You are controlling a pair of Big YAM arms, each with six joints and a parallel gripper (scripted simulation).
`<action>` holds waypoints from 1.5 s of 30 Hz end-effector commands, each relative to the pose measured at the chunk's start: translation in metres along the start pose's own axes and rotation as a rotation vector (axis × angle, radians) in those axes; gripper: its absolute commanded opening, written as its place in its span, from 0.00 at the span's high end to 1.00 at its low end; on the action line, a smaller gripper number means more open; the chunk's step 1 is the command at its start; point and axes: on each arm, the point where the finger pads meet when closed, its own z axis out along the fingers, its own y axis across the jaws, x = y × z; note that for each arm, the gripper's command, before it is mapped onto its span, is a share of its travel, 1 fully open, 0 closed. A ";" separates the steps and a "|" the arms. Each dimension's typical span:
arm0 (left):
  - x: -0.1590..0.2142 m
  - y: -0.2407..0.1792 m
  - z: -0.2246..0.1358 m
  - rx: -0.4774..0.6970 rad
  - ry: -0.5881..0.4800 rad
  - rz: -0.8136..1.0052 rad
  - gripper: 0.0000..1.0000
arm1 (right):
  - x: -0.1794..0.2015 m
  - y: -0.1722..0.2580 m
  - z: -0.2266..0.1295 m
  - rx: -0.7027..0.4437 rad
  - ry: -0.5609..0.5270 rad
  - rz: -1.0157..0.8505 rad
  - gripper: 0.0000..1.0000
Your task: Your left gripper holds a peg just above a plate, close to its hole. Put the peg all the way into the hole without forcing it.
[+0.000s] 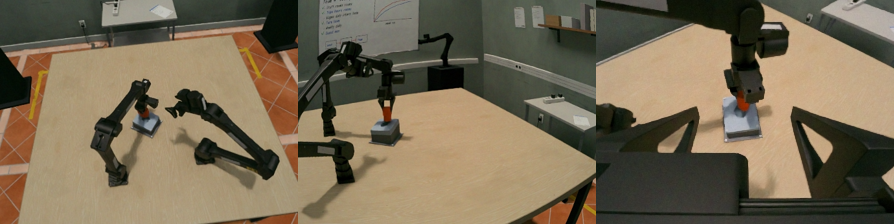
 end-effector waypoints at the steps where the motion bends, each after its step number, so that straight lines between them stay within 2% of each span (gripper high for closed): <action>1: 0.000 0.020 -0.053 -0.095 -0.001 0.002 0.60 | -0.013 -0.001 -0.005 0.002 -0.018 0.001 0.00; 4: 0.000 0.019 -0.056 -0.095 -0.001 0.002 0.60 | -0.013 -0.001 -0.005 0.002 -0.018 0.001 0.00; 5: -0.005 0.014 -0.041 -0.069 -0.001 0.007 0.60 | -0.013 -0.001 -0.005 0.002 -0.018 0.001 0.00; 8: -0.011 0.015 -0.044 -0.105 0.019 0.014 0.60 | -0.013 -0.001 -0.005 0.002 -0.018 0.001 0.00; 11: -0.022 0.002 -0.028 -0.117 0.084 0.046 0.60 | -0.013 -0.001 -0.005 0.002 -0.018 0.001 0.00; 13: -0.022 0.002 -0.028 -0.117 0.084 0.046 0.60 | -0.013 -0.001 -0.005 0.002 -0.018 0.001 0.00; 16: -0.032 -0.005 -0.020 -0.156 0.169 0.085 0.60 | -0.013 -0.001 -0.005 0.002 -0.018 0.001 0.00; 22: -0.036 -0.010 -0.014 -0.179 0.249 0.118 0.60 | -0.013 -0.001 -0.005 0.002 -0.018 0.001 0.00; 24: -0.038 -0.002 -0.025 -0.206 0.249 0.116 0.60 | -0.013 -0.001 -0.005 0.002 -0.018 0.001 0.00; 35: -0.033 -0.002 -0.019 -0.187 0.250 0.111 0.60 | -0.013 -0.001 -0.005 0.002 -0.018 0.001 0.00; 40: -0.030 -0.018 0.007 -0.132 0.253 0.115 0.60 | -0.013 -0.001 -0.005 0.002 -0.018 0.001 0.00; 45: -0.032 -0.010 -0.005 -0.158 0.251 0.112 0.60 | -0.013 -0.001 -0.005 0.002 -0.018 0.001 0.00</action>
